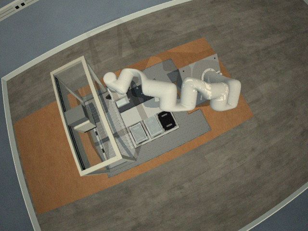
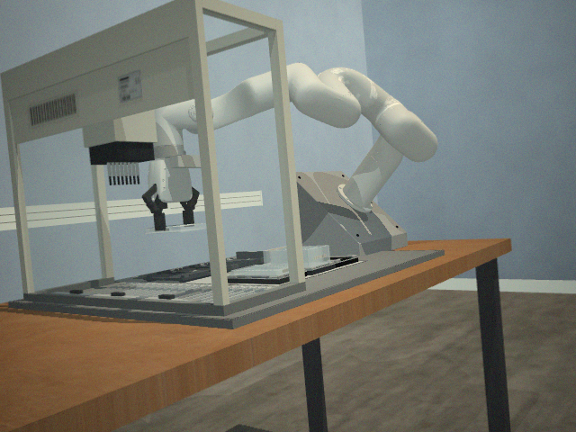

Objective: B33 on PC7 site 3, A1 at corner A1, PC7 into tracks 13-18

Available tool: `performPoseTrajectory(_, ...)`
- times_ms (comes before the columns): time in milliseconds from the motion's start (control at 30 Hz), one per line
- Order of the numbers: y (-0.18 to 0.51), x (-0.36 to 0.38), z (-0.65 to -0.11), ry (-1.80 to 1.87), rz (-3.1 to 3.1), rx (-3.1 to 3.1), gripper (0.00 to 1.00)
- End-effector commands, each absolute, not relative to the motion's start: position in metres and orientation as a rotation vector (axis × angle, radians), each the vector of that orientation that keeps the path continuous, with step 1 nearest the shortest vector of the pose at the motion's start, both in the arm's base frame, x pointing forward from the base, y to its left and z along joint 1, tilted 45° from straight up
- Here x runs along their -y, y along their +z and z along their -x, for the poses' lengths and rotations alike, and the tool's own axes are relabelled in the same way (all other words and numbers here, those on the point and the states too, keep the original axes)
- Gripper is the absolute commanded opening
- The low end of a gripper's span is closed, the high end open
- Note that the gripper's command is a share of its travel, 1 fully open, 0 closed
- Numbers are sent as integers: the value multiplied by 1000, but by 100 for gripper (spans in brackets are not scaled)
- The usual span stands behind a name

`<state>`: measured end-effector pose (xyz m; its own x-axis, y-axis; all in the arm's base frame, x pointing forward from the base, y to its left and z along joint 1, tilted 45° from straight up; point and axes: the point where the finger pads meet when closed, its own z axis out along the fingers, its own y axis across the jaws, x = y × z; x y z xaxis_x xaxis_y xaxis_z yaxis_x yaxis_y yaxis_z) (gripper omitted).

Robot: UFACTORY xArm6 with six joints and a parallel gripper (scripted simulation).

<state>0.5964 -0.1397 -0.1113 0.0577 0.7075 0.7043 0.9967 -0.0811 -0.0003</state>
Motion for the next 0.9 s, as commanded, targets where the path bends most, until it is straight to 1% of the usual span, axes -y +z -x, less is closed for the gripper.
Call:
performPoseTrajectory(0, -113, 139, -598, -763, 1847, 1702, 0)
performPoseTrajectory(867, -139, 113, -600, -763, 1847, 1702, 0)
